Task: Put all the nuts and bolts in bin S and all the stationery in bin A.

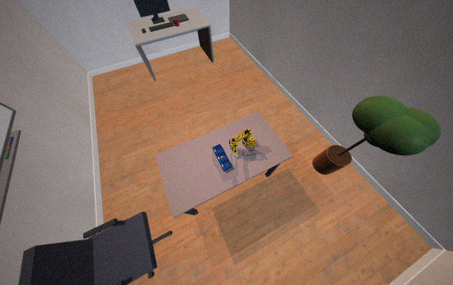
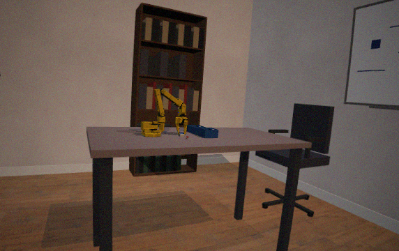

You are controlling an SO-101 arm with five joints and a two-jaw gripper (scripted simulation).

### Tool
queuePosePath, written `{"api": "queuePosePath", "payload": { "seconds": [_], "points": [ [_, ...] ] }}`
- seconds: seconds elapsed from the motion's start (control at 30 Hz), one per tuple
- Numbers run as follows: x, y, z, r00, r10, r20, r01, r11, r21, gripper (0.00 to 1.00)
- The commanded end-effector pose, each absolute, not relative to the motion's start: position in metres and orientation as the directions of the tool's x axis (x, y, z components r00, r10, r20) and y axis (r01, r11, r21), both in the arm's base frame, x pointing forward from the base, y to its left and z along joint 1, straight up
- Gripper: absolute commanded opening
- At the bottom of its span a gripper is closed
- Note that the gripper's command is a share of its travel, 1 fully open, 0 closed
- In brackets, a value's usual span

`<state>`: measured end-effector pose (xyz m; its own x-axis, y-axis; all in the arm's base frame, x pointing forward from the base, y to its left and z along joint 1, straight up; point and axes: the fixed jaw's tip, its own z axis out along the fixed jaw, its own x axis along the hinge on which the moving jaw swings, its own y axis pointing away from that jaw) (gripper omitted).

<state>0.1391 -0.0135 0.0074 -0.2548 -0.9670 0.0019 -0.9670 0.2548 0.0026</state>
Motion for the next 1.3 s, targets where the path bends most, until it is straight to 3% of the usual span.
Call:
{"api": "queuePosePath", "payload": {
  "seconds": [0.0,0.73,1.27],
  "points": [
    [0.141,-0.015,0.009,-0.278,-0.961,-0.002,-0.961,0.278,-0.012,0.0],
    [0.145,-0.016,0.054,-0.278,-0.961,-0.002,-0.961,0.278,-0.012,0.0],
    [0.15,-0.013,0.059,-0.306,-0.952,-0.003,-0.952,0.306,-0.014,0.0]
  ]
}}
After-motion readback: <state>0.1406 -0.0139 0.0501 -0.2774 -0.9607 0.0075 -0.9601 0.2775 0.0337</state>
